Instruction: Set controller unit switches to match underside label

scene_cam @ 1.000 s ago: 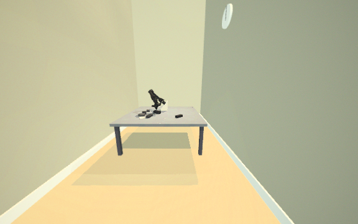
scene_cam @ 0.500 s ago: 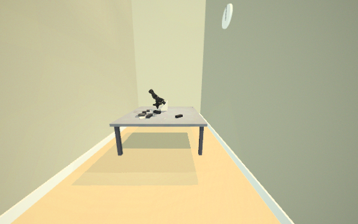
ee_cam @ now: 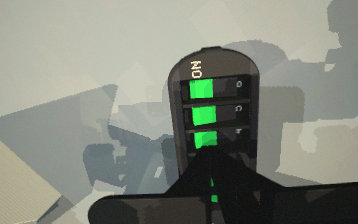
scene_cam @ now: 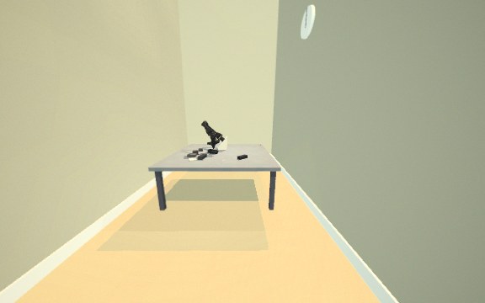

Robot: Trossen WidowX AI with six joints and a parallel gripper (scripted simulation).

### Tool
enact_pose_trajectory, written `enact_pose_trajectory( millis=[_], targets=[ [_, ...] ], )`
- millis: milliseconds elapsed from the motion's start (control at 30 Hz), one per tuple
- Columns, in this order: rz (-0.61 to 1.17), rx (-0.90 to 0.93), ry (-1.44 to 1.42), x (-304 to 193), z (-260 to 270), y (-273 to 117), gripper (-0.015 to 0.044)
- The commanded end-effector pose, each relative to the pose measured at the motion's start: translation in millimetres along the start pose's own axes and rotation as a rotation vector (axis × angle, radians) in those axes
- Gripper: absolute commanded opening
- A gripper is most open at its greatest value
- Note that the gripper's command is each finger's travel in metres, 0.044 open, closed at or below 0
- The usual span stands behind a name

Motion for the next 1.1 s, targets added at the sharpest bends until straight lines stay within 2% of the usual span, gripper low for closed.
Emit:
enact_pose_trajectory(
  millis=[0, 667, 833, 1067],
  targets=[
    [0.0, 0.002, -0.005, 0, 1, 6, 0.0],
    [0.001, 0.001, -0.005, 0, 1, 22, 0.0],
    [-0.001, 0.002, -0.005, 0, 1, -21, 0.0],
    [-0.001, 0.003, -0.005, 6, 3, -23, 0.0]
  ],
)
Point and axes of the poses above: the point midway between the two fingers, 35 mm back from their tips, its own y axis out along the fingers, its own z axis across the jaws, x = y × z, the point moved 9 cm from there along -y, back along the fingers, and after that the axes turned 11 degrees about y, right-handed, at the moved point
